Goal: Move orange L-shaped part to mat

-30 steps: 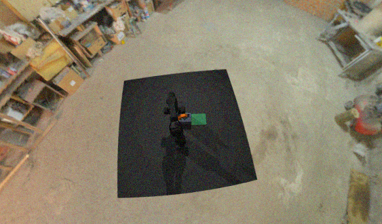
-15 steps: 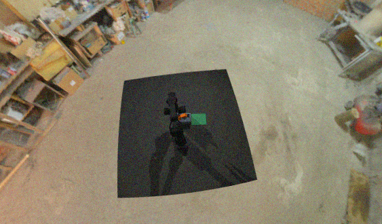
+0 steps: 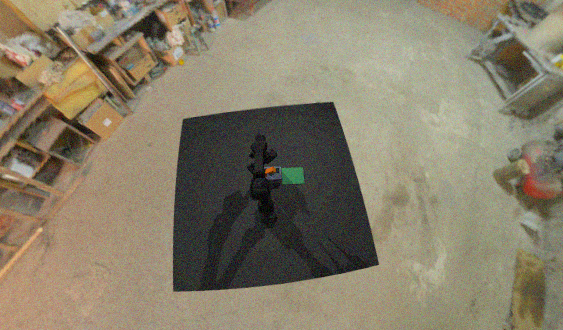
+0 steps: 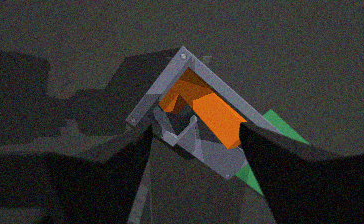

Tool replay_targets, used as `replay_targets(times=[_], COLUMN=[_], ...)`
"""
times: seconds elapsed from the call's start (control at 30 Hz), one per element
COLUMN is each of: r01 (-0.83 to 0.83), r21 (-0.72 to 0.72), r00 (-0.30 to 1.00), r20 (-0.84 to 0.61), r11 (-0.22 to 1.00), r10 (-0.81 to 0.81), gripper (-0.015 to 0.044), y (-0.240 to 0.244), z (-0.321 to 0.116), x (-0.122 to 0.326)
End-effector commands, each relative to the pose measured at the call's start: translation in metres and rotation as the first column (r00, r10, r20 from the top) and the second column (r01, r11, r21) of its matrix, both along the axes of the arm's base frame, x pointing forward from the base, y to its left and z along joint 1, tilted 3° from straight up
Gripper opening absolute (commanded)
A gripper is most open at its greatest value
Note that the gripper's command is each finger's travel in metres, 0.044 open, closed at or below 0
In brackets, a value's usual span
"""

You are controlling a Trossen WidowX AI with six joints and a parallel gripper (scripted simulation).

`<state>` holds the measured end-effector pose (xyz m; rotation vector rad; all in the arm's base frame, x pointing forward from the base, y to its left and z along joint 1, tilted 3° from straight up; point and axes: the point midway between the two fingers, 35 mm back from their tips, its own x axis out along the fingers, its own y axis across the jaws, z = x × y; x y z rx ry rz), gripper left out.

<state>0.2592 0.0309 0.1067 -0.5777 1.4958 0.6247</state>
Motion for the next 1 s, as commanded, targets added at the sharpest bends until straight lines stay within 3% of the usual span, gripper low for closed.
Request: replay_targets(times=[0.0, 0.17, 0.7, 0.97], r01=[-0.641, -0.759, -0.759, -0.759], r21=[0.0, 0.001, 0.001, 0.001], r00=[0.767, 0.652, 0.652, 0.652], r20=[0.011, 0.014, 0.014, 0.014], r11=[0.767, 0.652, 0.652, 0.652], r10=[0.641, 0.758, 0.758, 0.758], gripper=[0.028, 0.028, 0.028, 0.028], y=[-0.041, -0.045, -0.045, -0.045], z=[0.001, 0.001, 0.0, -0.03], x=[0.006, 0.006, 0.006, 0.005])
